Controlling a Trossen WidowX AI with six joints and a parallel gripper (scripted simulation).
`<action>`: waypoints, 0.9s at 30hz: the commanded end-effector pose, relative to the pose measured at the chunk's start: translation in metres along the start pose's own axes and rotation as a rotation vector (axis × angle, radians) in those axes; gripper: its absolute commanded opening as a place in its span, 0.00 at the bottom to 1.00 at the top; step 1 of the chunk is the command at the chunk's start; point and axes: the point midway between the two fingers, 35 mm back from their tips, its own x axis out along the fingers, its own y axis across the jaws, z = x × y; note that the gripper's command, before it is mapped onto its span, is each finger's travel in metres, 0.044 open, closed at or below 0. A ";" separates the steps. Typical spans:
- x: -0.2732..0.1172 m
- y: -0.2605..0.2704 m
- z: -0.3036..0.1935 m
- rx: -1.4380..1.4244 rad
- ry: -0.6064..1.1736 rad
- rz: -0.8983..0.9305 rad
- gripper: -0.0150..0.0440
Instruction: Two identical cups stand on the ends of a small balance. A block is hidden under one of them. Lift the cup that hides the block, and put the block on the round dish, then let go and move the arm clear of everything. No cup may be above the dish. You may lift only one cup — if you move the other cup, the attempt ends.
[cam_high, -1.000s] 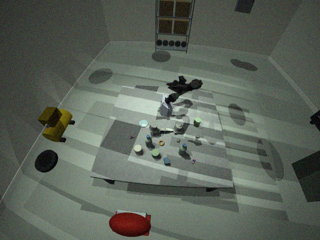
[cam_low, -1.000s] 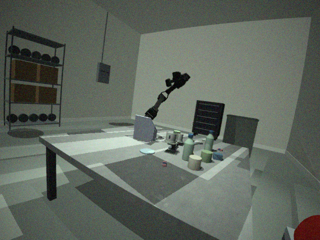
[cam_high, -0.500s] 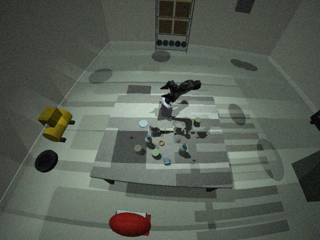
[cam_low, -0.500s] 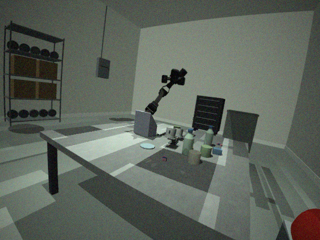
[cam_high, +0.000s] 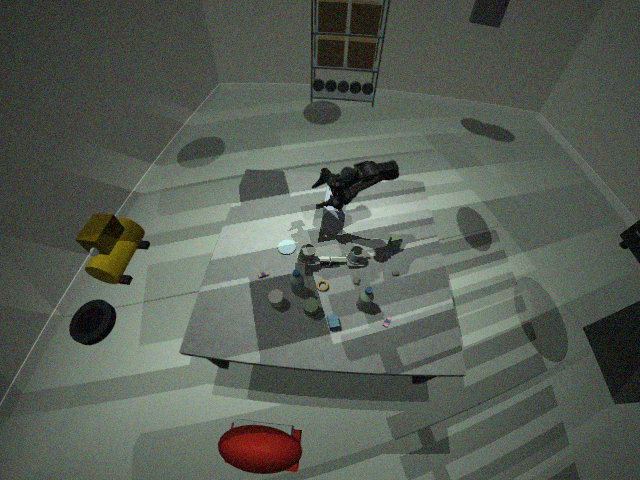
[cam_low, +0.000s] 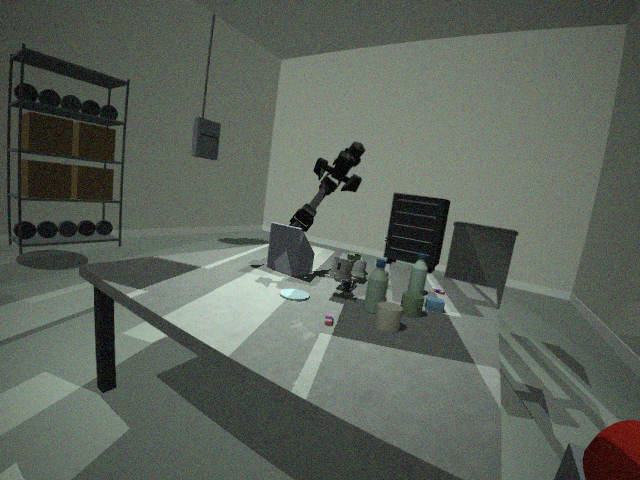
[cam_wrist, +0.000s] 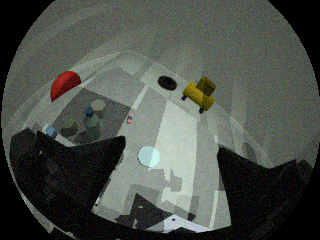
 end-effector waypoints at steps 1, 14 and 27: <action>0.017 0.001 -0.019 -0.109 0.099 0.068 1.00; 0.046 0.008 -0.071 -0.372 0.280 0.359 1.00; 0.053 0.021 -0.116 -0.555 0.289 0.749 1.00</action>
